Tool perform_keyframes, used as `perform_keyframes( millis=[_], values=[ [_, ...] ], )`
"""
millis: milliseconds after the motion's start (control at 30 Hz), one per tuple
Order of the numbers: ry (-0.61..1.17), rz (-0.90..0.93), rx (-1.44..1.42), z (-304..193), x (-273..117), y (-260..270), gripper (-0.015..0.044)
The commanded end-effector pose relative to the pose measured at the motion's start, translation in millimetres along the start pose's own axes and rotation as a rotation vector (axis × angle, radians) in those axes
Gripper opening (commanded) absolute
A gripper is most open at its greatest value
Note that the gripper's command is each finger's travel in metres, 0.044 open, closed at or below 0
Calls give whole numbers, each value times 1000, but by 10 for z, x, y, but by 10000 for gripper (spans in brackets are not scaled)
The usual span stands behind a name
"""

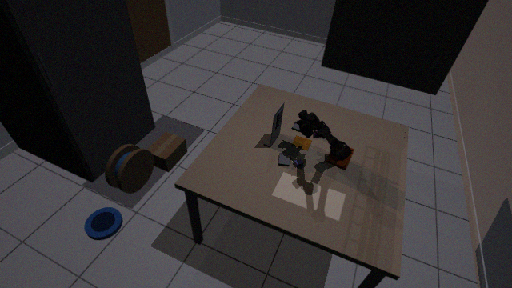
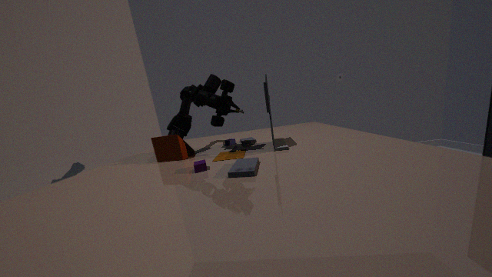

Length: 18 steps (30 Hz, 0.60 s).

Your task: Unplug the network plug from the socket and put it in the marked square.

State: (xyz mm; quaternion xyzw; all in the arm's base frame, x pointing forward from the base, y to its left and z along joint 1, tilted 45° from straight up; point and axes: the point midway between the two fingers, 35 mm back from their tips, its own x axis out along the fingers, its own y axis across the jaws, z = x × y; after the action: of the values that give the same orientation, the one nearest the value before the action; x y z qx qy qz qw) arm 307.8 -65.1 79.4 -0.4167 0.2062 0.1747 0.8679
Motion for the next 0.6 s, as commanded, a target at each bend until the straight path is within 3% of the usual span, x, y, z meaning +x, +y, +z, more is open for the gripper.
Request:
perform_keyframes(
  millis=[0, 567],
  values=[
    [-11, 79, -17, -58, 41, 118, 0],
    [-137, 398, -19, -222, 63, 702, 0]
  ],
)
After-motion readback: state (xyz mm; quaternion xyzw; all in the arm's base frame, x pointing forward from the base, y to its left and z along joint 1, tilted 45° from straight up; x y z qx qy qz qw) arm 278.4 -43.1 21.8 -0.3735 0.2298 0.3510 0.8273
